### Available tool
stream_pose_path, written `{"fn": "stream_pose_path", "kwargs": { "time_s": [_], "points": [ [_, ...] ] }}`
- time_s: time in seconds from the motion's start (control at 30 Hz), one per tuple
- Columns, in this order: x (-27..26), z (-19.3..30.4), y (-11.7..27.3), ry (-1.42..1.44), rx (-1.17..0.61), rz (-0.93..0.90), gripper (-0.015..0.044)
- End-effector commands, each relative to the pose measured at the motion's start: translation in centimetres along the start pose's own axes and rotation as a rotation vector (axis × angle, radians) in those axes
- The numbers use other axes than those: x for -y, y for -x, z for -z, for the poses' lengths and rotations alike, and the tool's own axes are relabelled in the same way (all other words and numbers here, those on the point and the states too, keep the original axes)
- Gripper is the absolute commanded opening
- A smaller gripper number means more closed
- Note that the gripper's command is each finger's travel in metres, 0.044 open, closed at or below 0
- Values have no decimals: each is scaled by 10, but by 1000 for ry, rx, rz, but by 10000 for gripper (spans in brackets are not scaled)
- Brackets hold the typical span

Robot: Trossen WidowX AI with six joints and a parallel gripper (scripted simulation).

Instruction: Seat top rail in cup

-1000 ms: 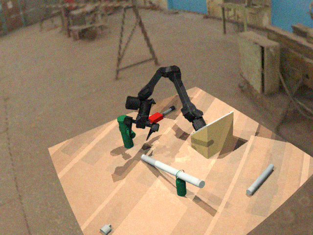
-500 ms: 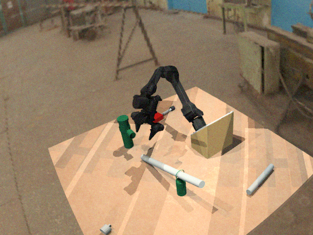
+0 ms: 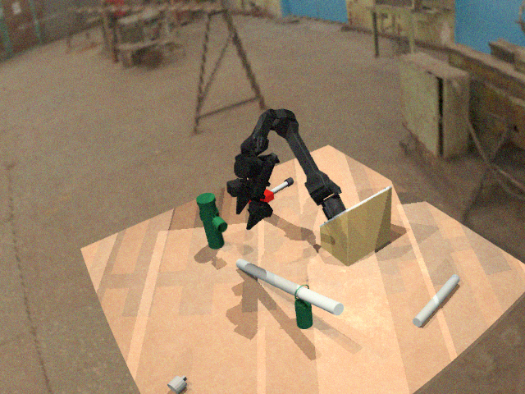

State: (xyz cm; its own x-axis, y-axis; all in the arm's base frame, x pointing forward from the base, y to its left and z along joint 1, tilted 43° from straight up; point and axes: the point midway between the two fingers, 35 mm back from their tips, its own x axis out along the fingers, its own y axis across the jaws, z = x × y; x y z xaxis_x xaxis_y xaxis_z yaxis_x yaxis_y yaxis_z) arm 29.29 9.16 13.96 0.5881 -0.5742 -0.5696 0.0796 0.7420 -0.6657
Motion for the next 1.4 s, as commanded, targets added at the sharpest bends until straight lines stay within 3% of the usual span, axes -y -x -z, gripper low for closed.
{"fn": "stream_pose_path", "kwargs": {
  "time_s": [0.0, 0.27, 0.57, 1.0, 1.37],
  "points": [
    [-1, -2, -1, -54, -6, 4, 440],
    [-24, 10, -36, -617, -214, 64, 440],
    [-49, 36, -80, -1315, -427, 336, 440],
    [-50, 36, -80, -1328, -430, 343, 440],
    [-49, 57, -118, -1328, -428, 344, 440]
  ]
}}
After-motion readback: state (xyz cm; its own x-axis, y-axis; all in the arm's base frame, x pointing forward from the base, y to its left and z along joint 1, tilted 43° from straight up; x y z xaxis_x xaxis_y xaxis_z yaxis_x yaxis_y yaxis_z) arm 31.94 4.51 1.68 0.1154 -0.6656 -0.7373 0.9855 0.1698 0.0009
